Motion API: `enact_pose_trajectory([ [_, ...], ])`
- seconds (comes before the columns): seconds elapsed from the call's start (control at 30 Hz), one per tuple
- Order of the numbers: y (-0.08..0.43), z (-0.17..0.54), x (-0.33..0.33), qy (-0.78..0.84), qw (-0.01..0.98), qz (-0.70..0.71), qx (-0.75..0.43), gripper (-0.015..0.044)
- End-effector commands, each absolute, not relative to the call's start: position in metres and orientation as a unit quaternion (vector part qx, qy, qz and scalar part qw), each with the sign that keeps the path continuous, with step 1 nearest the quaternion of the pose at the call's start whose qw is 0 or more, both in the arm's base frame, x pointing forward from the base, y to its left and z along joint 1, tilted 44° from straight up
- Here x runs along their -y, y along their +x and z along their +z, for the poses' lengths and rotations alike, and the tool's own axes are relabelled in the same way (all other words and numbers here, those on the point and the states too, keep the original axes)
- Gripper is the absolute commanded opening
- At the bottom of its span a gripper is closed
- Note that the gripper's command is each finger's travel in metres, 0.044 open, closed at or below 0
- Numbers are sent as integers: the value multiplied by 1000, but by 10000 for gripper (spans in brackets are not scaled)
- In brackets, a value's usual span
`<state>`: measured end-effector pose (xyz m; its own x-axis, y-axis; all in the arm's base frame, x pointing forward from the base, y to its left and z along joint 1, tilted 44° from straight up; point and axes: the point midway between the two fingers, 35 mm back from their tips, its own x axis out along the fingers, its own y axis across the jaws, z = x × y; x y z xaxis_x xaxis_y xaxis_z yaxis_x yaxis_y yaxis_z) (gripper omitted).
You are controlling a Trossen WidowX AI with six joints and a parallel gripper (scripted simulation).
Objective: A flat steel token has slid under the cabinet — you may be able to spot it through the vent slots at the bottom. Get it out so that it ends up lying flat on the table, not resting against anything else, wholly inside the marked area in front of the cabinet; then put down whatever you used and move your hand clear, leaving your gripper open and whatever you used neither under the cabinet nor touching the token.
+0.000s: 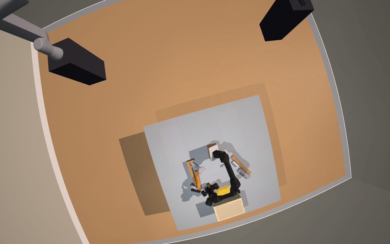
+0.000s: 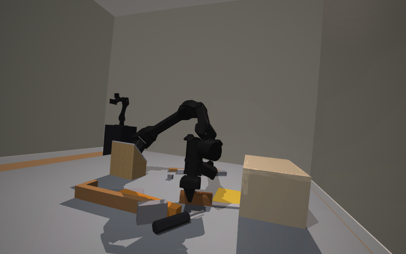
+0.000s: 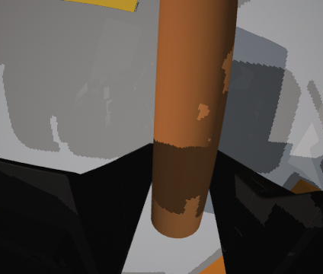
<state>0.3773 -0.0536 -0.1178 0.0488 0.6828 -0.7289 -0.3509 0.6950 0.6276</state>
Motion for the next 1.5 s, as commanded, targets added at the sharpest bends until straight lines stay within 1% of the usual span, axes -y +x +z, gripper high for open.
enact_pose_trajectory([
  [0.0,384,-116,52,140,711,363,-586,0],
  [0.73,406,-109,46,140,711,364,-586,0],
  [1.47,398,-96,30,141,711,364,-586,0],
])
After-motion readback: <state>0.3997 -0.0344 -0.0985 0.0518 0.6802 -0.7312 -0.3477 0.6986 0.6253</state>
